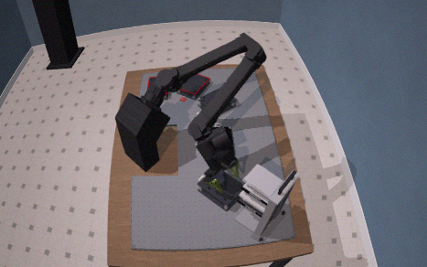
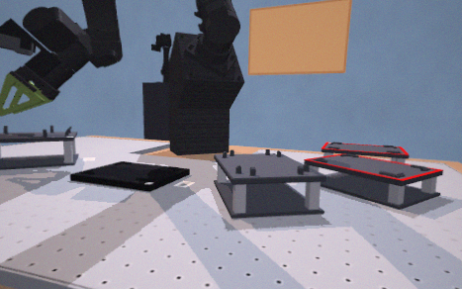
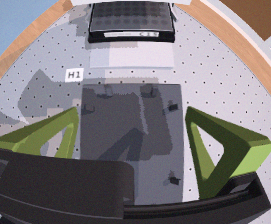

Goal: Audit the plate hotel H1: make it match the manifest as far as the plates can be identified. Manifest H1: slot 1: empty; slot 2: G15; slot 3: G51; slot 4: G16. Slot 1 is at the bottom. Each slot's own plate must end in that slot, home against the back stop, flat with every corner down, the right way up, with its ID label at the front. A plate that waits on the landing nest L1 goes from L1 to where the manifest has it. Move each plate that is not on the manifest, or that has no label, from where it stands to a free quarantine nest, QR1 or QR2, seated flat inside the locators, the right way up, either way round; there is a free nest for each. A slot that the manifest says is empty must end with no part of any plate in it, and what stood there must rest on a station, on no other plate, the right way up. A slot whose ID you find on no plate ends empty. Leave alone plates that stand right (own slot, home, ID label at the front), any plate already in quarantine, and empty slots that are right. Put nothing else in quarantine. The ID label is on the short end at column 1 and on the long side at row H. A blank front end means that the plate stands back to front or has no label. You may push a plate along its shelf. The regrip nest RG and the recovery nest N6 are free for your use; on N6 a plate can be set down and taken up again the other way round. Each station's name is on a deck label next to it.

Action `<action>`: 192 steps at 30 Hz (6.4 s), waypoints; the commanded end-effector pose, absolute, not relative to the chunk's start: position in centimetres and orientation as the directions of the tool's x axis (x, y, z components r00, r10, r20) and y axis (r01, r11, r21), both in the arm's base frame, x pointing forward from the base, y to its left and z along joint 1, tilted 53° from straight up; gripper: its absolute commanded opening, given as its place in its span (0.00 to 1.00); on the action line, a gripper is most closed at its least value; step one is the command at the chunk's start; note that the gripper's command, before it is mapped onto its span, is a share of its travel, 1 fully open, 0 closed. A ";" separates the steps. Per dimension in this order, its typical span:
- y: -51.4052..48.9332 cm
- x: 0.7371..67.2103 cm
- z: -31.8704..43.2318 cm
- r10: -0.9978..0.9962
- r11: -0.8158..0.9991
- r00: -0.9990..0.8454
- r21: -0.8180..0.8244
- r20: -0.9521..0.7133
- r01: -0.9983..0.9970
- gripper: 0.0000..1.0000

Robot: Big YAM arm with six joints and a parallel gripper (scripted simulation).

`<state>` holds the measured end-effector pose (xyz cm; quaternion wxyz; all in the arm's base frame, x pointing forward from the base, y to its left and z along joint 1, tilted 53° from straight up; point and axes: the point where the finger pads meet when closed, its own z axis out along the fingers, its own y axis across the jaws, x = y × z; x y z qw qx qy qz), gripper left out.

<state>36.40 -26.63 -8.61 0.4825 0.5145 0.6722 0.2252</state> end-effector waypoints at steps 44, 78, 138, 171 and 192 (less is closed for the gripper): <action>-32.3 39.3 -8.0 0.899 0.378 0.017 0.794 -0.438 0.476 1.00; -34.2 41.6 -8.0 0.901 0.378 0.012 0.798 -0.433 0.469 0.86; -30.3 39.1 -7.4 0.896 0.391 0.008 0.798 -0.444 0.459 0.86; -26.8 36.3 -8.4 0.908 0.368 0.003 0.802 -0.419 0.470 0.86; -24.7 34.7 -8.4 0.909 0.367 0.003 0.802 -0.417 0.471 0.86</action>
